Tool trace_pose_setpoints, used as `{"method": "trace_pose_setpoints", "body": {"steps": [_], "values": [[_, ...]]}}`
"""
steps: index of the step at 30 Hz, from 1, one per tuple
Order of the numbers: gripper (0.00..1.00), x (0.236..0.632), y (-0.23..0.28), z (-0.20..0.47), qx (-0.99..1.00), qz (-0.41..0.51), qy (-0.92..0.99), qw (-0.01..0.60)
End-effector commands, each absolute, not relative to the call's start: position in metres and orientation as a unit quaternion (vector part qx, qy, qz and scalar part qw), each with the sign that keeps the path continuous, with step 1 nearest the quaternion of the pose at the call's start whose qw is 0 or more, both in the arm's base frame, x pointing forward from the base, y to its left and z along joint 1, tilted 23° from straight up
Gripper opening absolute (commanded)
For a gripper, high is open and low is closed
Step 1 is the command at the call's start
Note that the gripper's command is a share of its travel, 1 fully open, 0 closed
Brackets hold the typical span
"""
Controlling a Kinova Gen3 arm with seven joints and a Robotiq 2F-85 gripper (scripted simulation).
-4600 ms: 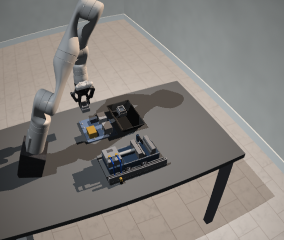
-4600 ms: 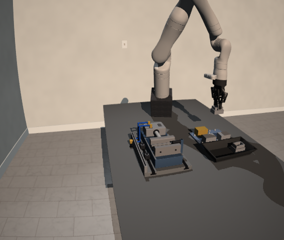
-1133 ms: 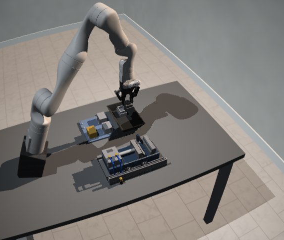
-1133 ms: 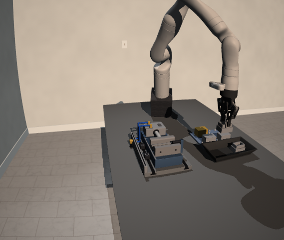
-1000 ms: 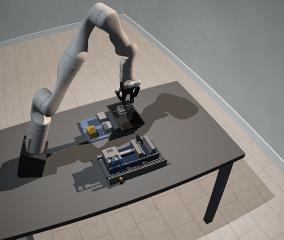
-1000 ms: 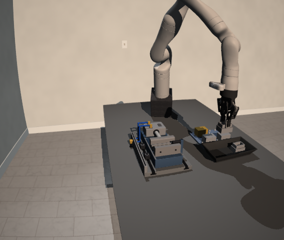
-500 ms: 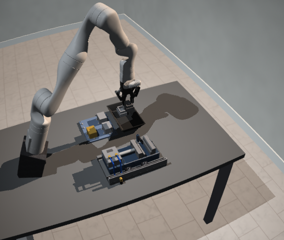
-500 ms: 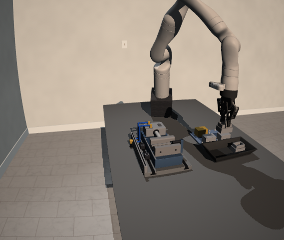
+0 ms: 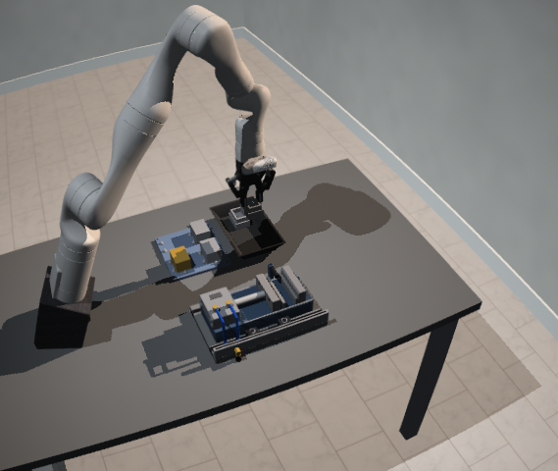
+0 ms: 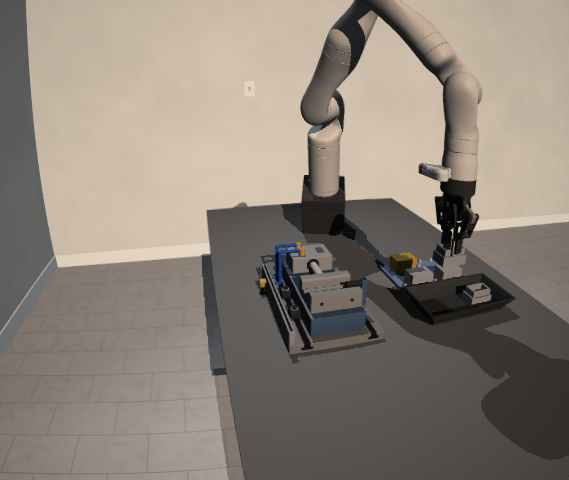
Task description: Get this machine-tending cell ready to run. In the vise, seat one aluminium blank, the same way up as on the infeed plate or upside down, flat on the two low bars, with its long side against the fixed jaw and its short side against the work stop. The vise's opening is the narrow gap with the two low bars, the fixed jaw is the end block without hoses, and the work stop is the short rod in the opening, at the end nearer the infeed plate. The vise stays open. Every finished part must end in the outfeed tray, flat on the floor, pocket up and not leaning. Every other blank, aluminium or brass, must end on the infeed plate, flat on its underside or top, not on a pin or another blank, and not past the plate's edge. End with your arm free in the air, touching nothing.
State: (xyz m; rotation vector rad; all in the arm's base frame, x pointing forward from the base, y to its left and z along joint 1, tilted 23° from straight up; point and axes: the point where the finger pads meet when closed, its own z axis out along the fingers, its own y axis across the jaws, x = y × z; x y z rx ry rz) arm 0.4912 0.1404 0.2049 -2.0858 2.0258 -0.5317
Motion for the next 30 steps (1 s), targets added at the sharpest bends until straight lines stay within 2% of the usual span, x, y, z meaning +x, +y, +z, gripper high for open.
{"method": "trace_pose_setpoints", "body": {"steps": [1,30], "values": [[0.0,0.4914,0.1408,0.2058,-0.703,-0.179,0.682,0.094],[0.0,0.4938,0.1401,0.2001,-0.703,-0.179,0.682,0.094]]}}
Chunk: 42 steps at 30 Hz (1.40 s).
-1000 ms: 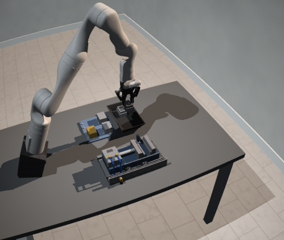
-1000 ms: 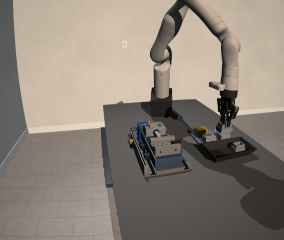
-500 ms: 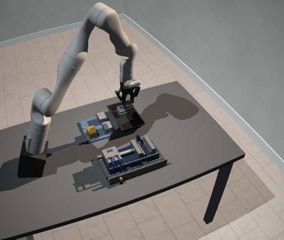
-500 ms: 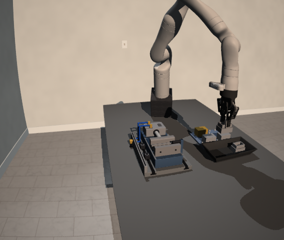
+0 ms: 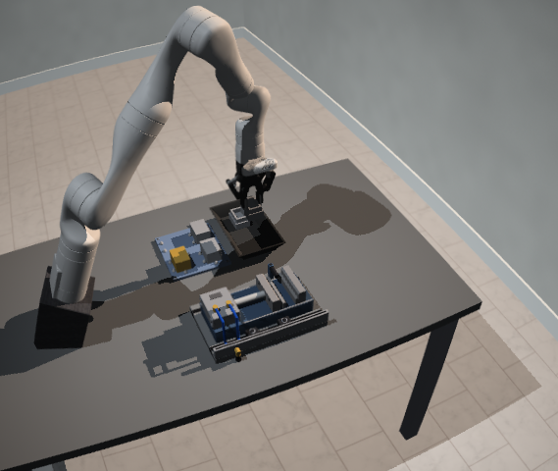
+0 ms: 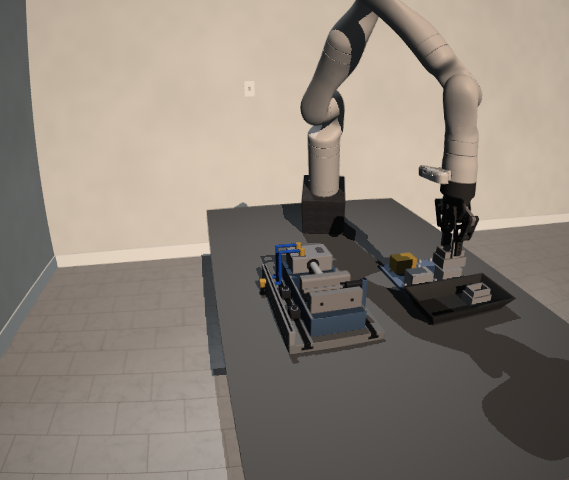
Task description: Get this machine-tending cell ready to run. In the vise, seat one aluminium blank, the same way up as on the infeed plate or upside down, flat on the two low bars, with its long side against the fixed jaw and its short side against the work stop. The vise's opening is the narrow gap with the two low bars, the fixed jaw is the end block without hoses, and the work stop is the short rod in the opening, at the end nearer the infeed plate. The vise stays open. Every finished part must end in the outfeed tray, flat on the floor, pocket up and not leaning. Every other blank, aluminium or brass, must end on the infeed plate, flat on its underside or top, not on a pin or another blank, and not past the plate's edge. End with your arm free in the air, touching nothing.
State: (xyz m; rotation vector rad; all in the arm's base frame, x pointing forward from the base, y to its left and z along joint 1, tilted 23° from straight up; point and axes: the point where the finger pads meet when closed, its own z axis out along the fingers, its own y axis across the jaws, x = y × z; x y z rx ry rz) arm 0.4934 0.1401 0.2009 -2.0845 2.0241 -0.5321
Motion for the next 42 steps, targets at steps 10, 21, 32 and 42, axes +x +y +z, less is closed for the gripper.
{"method": "trace_pose_setpoints", "body": {"steps": [10,21,32,42], "values": [[0.0,0.498,0.139,0.189,-0.703,-0.179,0.682,0.094],[0.0,0.504,0.137,0.175,-0.703,-0.179,0.682,0.094],[0.0,0.511,0.135,0.159,-0.703,-0.179,0.682,0.094],[0.0,0.519,0.133,0.14,-0.703,-0.179,0.682,0.094]]}}
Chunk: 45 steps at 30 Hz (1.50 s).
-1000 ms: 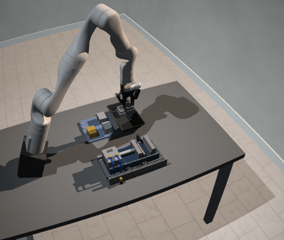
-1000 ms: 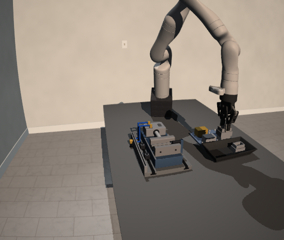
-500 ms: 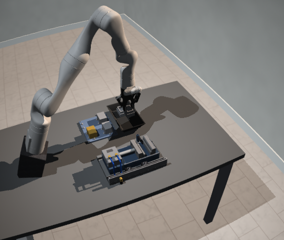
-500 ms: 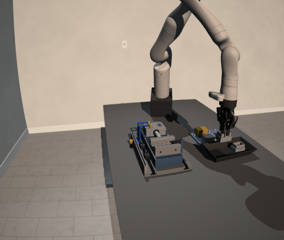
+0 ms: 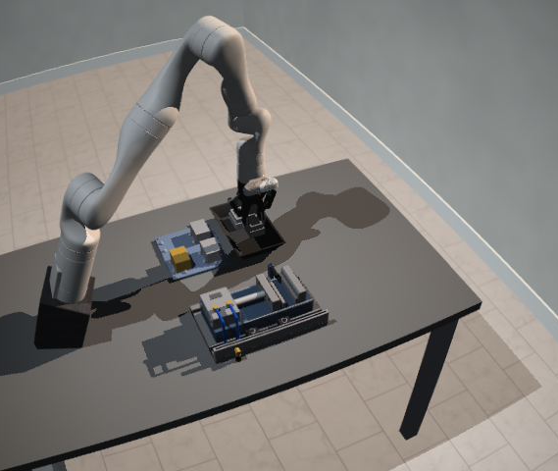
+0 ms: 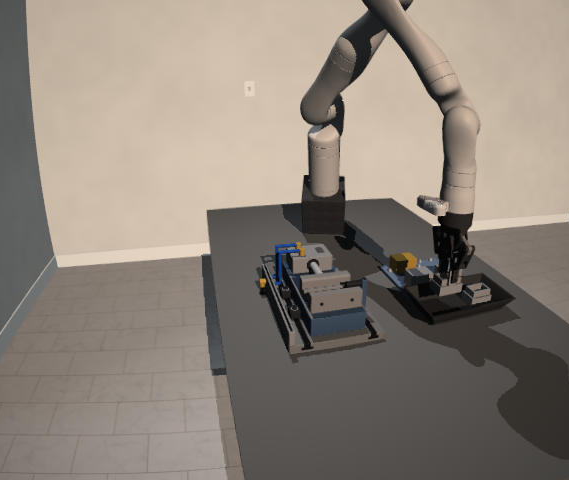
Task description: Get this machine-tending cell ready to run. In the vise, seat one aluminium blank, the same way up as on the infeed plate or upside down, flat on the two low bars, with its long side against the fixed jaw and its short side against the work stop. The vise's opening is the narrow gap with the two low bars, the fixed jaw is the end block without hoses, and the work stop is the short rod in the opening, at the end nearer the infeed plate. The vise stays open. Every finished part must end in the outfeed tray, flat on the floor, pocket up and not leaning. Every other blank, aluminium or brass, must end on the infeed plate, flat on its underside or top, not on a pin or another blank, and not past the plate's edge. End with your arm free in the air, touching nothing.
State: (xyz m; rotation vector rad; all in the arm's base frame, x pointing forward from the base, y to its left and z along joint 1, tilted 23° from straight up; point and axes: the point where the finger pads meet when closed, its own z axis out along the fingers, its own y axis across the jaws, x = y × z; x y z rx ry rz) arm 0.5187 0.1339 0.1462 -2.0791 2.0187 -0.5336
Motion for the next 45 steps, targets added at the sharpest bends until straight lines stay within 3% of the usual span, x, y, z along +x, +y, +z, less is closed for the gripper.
{"method": "trace_pose_setpoints", "body": {"steps": [1,45], "values": [[0.0,0.52,0.132,0.139,-0.703,-0.179,0.682,0.094],[0.0,0.529,0.13,0.115,-0.703,-0.179,0.682,0.094]]}}
